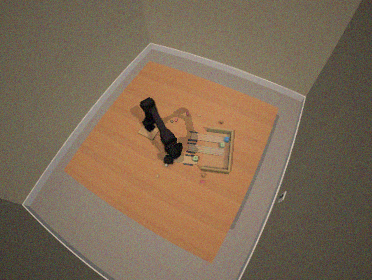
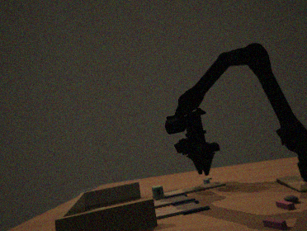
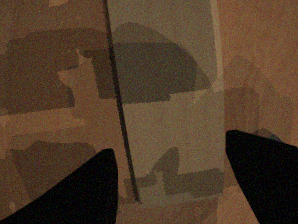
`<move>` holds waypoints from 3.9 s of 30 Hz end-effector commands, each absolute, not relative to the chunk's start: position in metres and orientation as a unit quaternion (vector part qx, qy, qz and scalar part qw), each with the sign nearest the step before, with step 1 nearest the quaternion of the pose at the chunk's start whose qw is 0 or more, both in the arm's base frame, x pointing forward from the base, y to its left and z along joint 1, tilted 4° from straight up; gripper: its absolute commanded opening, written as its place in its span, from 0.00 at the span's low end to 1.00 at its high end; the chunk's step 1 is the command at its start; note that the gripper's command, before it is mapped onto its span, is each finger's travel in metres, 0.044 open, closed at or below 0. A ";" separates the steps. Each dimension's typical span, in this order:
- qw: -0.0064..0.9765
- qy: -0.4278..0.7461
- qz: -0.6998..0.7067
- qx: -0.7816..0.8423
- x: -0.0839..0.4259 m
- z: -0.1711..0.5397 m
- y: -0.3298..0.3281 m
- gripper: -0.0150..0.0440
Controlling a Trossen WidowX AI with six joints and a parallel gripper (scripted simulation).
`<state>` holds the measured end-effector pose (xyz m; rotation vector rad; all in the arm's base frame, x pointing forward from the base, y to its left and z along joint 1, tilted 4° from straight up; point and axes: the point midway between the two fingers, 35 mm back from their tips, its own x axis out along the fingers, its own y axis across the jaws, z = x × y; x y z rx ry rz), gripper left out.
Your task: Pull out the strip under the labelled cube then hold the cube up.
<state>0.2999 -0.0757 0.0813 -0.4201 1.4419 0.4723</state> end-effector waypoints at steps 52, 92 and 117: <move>0.711 0.643 0.212 -0.191 0.436 0.122 0.012 0.96; 0.711 0.643 0.212 -0.191 0.441 0.067 0.015 0.68; 0.712 0.639 0.216 -0.194 0.424 0.083 0.012 0.25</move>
